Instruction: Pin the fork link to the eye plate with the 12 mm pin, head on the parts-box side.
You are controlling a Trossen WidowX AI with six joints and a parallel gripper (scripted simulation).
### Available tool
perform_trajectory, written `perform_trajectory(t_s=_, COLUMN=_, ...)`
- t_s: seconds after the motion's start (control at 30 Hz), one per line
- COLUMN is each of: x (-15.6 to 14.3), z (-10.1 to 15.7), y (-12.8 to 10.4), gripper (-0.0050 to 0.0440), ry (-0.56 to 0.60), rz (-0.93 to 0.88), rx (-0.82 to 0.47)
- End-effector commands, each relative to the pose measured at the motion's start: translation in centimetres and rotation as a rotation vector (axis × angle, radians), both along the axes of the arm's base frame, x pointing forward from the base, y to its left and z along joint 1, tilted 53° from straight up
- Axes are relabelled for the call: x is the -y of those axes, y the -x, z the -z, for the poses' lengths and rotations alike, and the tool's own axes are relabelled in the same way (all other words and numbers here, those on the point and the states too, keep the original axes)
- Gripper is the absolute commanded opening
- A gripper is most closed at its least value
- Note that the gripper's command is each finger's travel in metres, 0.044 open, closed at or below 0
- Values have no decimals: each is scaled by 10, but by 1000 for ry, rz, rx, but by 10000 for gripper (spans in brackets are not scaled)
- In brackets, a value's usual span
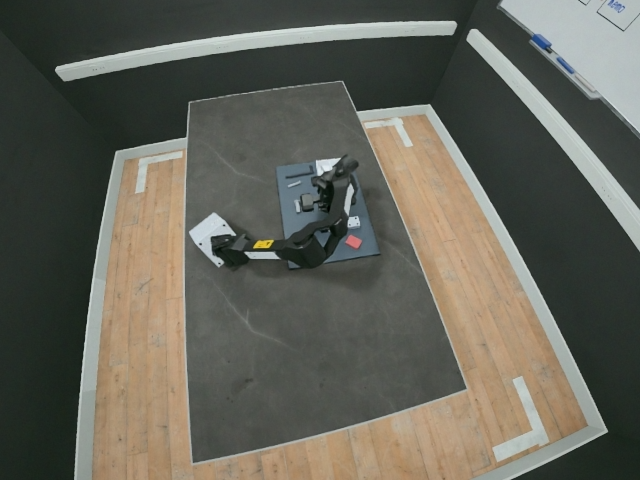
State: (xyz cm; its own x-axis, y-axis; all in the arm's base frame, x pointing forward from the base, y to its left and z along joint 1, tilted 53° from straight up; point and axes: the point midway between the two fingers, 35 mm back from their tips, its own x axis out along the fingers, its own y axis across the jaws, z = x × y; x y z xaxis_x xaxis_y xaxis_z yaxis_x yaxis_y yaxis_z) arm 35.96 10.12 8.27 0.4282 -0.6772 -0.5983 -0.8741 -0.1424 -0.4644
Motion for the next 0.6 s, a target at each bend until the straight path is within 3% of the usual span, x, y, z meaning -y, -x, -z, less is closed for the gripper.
perform_trajectory(t_s=0.0, x=-5, z=-4, y=-1, gripper=-50, ry=-13, rz=-5, rx=14)
perform_trajectory(t_s=0.57, x=3, z=2, y=-2, gripper=-50, ry=-4, rz=-3, rx=2)
